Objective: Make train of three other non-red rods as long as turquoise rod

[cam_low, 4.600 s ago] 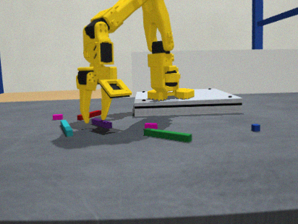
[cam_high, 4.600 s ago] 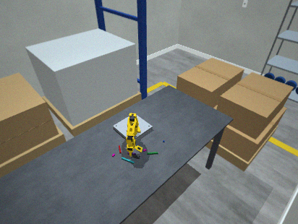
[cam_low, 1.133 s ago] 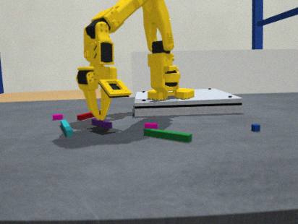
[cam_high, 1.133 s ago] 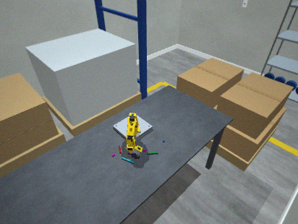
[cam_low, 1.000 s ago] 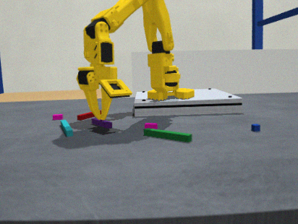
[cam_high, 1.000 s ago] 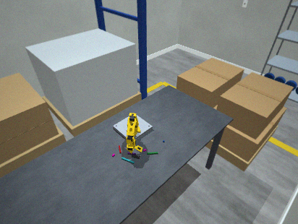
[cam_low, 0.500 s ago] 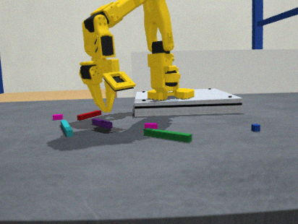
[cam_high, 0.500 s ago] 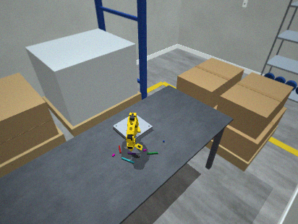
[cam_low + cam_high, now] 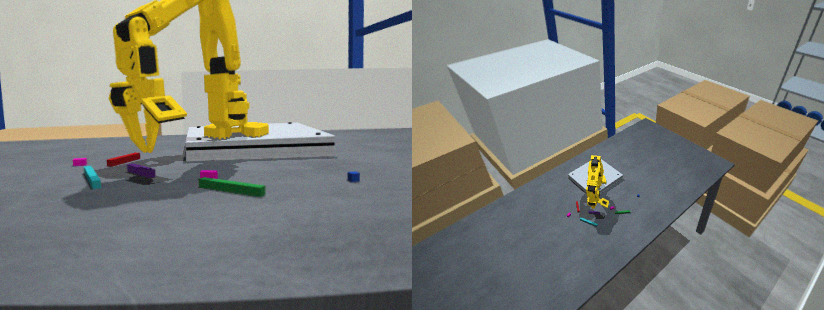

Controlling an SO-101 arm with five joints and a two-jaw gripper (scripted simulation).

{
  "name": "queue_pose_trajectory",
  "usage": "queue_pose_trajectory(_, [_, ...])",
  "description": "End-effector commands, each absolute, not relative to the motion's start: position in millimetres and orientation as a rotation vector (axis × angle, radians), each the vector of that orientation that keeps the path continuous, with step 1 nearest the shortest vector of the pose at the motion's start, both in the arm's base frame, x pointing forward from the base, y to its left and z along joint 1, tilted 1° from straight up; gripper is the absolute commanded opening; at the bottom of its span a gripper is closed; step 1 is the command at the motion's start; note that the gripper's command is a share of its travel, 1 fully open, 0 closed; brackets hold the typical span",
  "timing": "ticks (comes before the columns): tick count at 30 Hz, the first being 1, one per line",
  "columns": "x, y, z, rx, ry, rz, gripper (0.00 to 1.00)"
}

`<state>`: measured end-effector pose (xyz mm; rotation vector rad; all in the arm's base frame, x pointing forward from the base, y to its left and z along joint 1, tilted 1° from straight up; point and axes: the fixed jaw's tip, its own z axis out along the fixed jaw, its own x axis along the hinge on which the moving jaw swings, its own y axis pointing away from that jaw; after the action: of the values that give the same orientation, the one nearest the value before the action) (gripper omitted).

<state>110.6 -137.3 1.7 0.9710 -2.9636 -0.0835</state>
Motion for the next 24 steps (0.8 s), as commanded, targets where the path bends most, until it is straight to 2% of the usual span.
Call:
queue_pose_trajectory(1, [112.1,-140.5,5.5,0.951,-2.98,-0.054,0.0])
queue_pose_trajectory(14, [111.9,-140.2,6.1,0.951,-2.98,-0.054,0.01])
queue_pose_trajectory(24, [109.3,-136.6,13.8,0.951,-2.98,-0.054,0.09])
